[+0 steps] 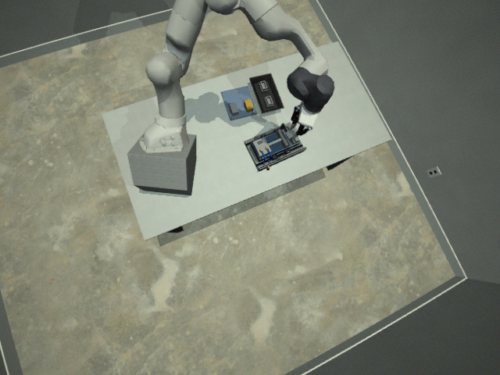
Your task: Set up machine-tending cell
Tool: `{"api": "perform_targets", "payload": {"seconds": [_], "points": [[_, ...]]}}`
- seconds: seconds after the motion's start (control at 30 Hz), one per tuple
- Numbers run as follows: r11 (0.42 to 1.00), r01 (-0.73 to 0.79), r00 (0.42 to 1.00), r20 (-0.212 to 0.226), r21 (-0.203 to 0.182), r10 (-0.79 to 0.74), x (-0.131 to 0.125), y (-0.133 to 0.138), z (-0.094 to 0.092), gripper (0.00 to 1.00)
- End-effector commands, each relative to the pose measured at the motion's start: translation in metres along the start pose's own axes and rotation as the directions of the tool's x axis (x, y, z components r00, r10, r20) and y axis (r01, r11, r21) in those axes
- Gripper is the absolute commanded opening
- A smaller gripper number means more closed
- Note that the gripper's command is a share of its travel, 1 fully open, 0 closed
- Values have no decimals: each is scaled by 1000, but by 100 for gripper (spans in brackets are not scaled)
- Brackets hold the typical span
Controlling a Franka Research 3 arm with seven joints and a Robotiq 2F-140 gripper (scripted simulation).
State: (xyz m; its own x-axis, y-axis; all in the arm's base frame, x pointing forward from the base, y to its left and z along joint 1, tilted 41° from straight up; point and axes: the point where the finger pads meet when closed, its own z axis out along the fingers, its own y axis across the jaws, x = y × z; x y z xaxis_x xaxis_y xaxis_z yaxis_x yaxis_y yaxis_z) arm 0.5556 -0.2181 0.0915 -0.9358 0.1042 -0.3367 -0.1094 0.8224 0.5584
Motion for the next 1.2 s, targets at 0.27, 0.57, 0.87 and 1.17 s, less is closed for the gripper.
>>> {"api": "perform_targets", "payload": {"seconds": [0.27,0.57,0.87,1.17], "points": [[1000,-7,1000,1,2,7,0,-1,-10,0],[1000,13,1000,3,0,-13,-2,6,-11,0],[992,127,992,10,-8,-127,-12,46,-13,0],[924,381,924,24,-19,-381,-21,136,-17,0]]}}
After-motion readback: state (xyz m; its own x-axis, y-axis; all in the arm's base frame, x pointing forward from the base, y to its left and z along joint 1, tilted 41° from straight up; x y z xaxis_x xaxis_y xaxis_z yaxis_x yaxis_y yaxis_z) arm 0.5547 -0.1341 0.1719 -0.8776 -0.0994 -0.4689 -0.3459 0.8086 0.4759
